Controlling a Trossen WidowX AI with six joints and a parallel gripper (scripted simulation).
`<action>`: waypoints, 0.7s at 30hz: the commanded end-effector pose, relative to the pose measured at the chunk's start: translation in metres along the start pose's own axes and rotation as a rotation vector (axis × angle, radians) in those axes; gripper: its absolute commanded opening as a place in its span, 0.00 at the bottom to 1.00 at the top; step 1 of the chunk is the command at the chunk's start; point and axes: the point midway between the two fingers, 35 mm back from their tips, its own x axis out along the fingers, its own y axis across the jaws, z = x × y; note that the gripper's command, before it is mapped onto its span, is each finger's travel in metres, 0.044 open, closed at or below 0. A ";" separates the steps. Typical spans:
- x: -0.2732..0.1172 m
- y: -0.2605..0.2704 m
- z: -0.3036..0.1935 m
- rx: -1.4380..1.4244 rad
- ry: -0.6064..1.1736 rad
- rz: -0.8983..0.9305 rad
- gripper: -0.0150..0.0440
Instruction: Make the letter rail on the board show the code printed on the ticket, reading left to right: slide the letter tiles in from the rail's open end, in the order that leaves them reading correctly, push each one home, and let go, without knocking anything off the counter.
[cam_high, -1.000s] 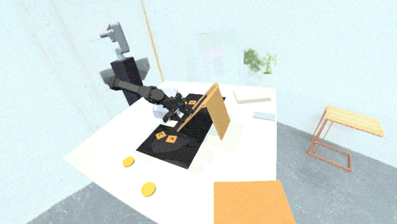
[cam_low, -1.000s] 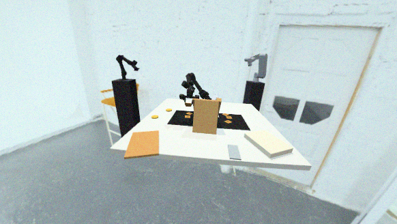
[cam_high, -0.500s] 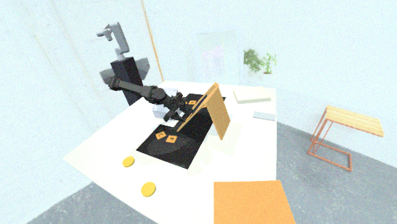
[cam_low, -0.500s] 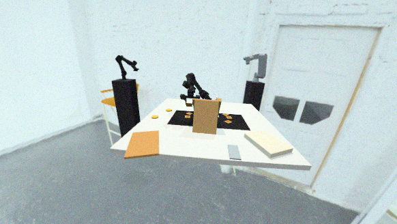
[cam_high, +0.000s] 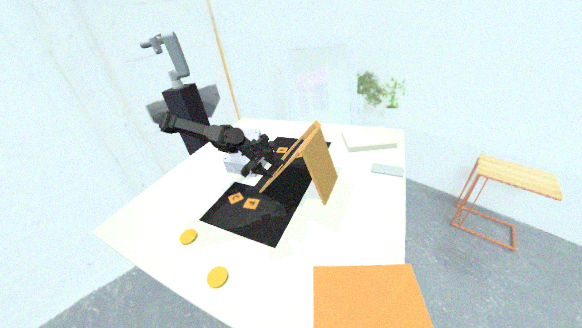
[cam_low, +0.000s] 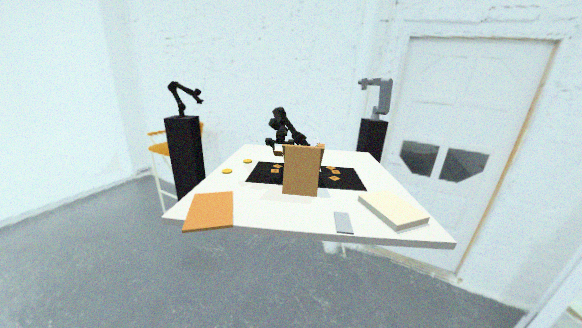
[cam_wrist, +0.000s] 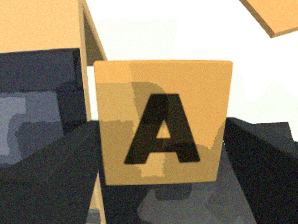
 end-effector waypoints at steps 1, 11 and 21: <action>0.000 0.001 -0.001 0.004 0.003 -0.005 0.25; 0.000 0.007 0.000 0.004 0.003 -0.004 0.25; 0.000 0.012 0.000 0.004 0.003 -0.004 0.25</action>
